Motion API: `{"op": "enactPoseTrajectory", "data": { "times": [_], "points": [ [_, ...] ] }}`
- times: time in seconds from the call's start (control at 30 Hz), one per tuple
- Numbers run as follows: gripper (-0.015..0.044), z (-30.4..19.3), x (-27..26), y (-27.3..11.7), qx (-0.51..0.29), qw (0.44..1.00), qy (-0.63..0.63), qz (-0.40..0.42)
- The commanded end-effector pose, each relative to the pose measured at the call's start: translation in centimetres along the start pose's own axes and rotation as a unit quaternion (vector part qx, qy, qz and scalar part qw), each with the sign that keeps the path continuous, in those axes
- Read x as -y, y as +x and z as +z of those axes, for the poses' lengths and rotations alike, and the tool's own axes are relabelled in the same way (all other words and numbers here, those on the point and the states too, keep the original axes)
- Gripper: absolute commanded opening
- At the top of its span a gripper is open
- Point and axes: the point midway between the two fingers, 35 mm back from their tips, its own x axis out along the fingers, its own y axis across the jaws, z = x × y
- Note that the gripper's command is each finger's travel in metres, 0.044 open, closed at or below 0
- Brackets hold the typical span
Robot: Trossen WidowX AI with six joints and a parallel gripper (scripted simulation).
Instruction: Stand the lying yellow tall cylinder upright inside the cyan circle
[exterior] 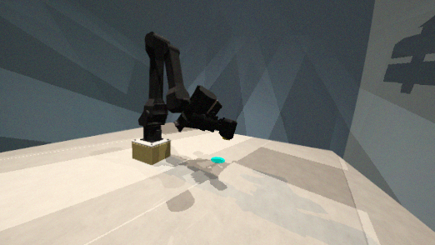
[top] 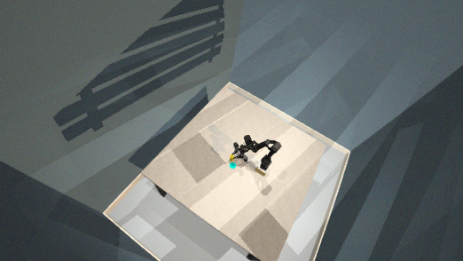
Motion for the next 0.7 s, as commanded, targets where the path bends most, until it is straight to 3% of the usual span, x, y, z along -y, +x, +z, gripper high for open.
{"op": "enactPoseTrajectory", "data": {
  "times": [0.0,0.67],
  "points": [
    [0.0105,0.0,-0.5,-0.4,0.011,1.000,-0.002,0.005],
    [0.0105,0.3,-2.3,-1.8,0.049,0.998,-0.032,0.022]
  ]
}}
